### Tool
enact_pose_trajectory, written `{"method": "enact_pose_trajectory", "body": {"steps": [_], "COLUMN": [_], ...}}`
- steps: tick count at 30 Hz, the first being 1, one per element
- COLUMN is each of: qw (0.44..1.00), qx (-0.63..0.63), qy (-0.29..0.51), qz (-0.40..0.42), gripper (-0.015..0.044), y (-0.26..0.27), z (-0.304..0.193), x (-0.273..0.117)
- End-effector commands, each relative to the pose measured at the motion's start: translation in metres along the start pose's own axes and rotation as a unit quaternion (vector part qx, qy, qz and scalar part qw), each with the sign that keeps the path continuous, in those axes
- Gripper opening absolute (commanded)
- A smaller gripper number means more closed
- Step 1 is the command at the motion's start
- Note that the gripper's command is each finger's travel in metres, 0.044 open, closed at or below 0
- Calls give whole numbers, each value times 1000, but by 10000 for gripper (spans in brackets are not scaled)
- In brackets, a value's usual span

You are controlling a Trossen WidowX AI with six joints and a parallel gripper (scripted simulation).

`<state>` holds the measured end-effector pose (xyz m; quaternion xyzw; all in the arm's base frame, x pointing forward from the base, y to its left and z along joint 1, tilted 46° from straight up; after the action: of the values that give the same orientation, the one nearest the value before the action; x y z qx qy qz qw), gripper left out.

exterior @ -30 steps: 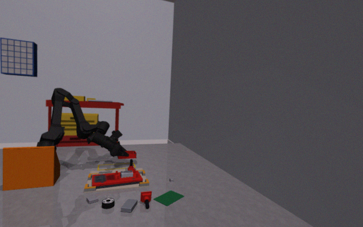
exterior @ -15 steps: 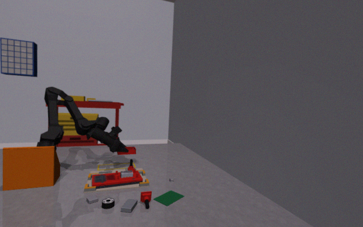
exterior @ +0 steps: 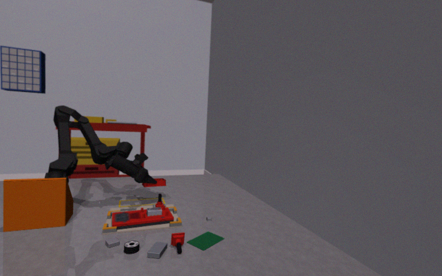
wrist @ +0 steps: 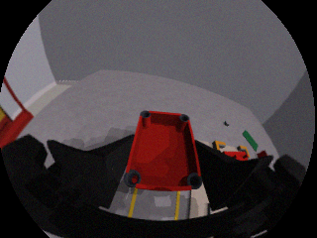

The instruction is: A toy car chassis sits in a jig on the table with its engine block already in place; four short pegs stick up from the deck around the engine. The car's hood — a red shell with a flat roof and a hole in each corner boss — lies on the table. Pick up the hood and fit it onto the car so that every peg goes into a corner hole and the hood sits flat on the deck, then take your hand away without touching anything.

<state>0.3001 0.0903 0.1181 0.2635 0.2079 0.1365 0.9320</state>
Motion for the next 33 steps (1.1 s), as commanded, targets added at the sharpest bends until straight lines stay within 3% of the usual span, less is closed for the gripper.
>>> {"method": "enact_pose_trajectory", "body": {"steps": [1, 33], "qw": [999, 925], "qx": [-45, -381], "qy": [-1, -2], "qz": [1, 0], "gripper": [0, 0], "y": [0, -1], "z": [0, -1], "x": [0, 1]}}
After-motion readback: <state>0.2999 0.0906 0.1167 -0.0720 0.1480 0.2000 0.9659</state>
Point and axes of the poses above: the point midway between the two fingers, 35 mm back from their tips, its own x axis out along the fingers, its own y axis across the jaws, z = x × y, the point moved 3 cm from there along -x, back along the fingers, and after that the axes turned 8 degrees about -x, right-handed, at the moved point
